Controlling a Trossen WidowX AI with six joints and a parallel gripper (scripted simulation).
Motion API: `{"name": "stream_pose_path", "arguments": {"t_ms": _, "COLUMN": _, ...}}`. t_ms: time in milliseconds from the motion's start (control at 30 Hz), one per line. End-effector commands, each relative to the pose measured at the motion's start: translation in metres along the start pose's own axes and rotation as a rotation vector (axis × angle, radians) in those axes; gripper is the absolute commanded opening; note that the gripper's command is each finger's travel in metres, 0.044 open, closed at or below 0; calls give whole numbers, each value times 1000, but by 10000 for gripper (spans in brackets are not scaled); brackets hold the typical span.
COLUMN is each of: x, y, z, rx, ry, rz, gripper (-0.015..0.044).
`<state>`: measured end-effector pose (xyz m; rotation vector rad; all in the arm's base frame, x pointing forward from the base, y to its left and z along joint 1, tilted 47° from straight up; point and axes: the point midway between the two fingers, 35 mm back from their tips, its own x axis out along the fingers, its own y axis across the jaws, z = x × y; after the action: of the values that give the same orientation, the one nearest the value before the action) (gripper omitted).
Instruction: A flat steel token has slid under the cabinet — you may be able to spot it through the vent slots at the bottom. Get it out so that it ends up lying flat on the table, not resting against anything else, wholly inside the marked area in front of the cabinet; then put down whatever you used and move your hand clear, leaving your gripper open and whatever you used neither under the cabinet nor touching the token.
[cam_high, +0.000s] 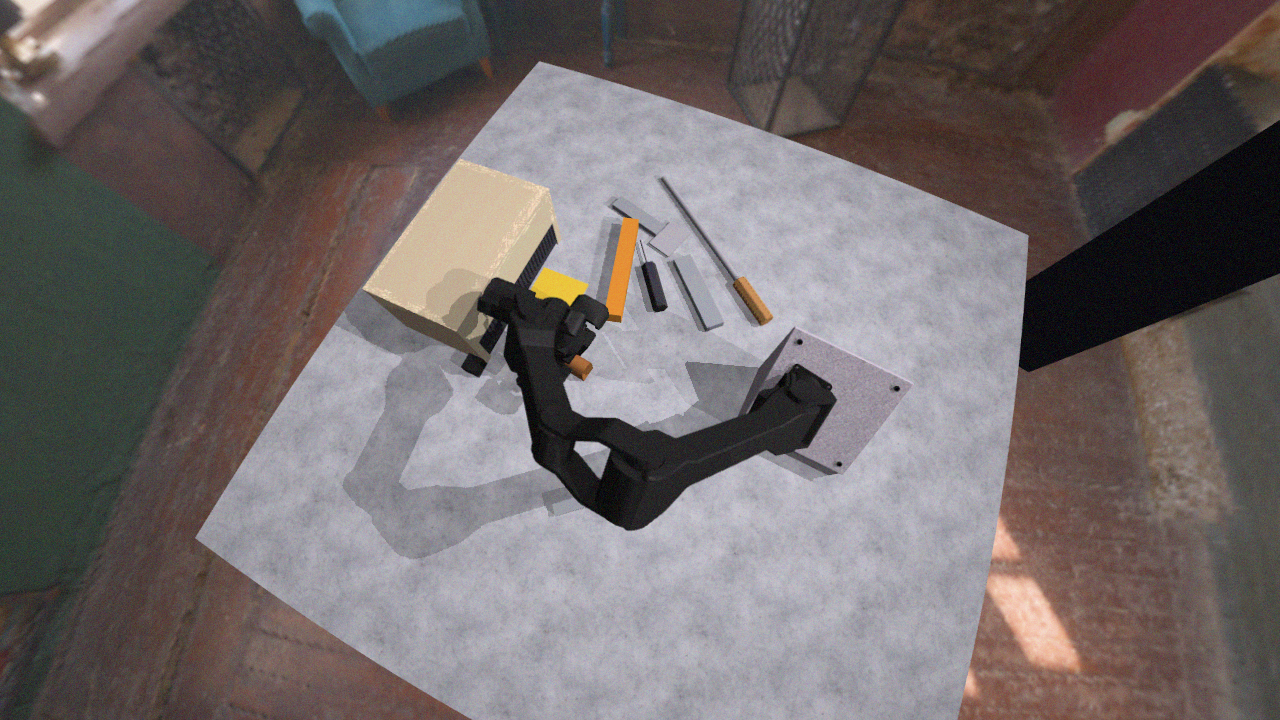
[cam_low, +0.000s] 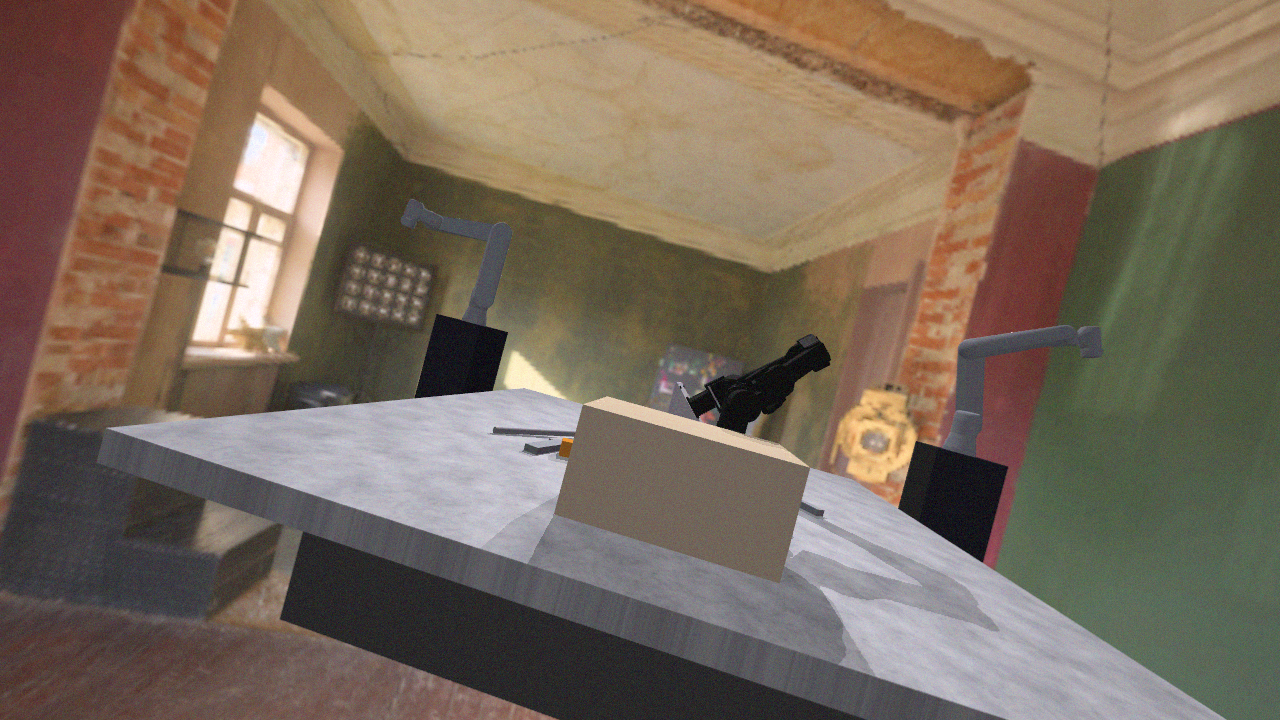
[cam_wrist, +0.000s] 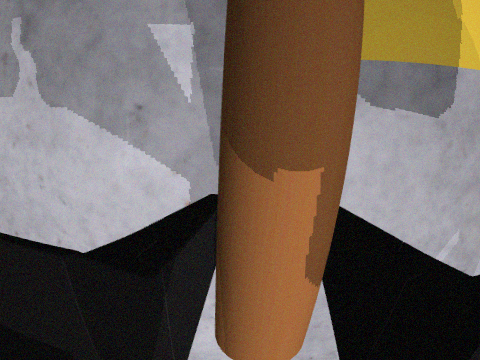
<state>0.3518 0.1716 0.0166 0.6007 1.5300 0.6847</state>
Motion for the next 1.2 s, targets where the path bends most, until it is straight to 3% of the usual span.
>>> {"name": "stream_pose_path", "arguments": {"t_ms": 0, "x": 0, "y": 0, "z": 6, "rx": -4, "ry": -1, "rz": 4, "gripper": 0}}
{"name": "stream_pose_path", "arguments": {"t_ms": 1167, "x": -1, "y": 0, "z": 38, "rx": -5, "ry": -3, "rz": 4, "gripper": 0}}
